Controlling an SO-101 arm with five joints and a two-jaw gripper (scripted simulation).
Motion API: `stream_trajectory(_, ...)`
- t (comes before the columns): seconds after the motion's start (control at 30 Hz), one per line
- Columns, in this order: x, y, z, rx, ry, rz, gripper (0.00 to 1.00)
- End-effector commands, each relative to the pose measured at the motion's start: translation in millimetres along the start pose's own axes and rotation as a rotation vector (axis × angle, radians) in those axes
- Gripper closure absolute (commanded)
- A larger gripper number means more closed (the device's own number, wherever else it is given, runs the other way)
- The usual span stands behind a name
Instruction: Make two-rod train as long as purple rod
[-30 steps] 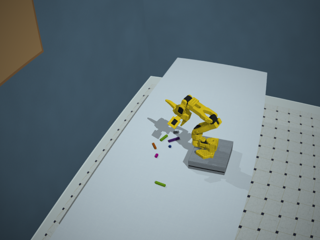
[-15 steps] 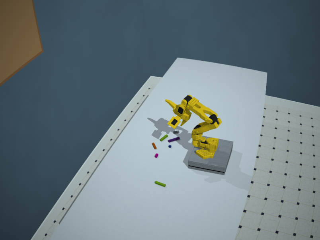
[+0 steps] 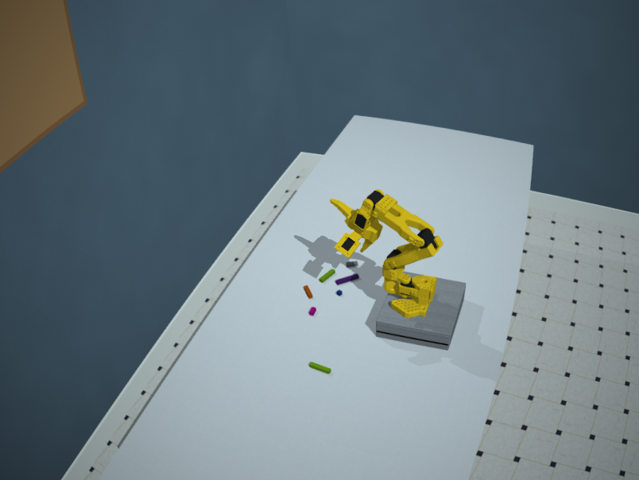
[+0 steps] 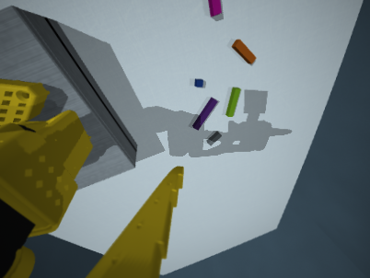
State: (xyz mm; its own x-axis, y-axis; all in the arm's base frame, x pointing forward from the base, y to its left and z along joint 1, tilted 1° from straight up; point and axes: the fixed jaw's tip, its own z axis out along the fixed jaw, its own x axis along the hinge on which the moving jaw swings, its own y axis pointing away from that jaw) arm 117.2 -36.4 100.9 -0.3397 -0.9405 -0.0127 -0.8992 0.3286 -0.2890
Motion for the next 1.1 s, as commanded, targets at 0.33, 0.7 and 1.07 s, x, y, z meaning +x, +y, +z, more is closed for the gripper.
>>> stream_trajectory(0.33, -1.4, 4.4, 1.5, -0.022, -0.004, -0.004, 0.00)
stream_trajectory(0.7, -1.4, 4.4, 1.5, -0.022, -0.004, -0.004, 0.00)
stream_trajectory(1.07, -3.5, 4.6, 1.5, -0.022, -0.008, -0.021, 0.00)
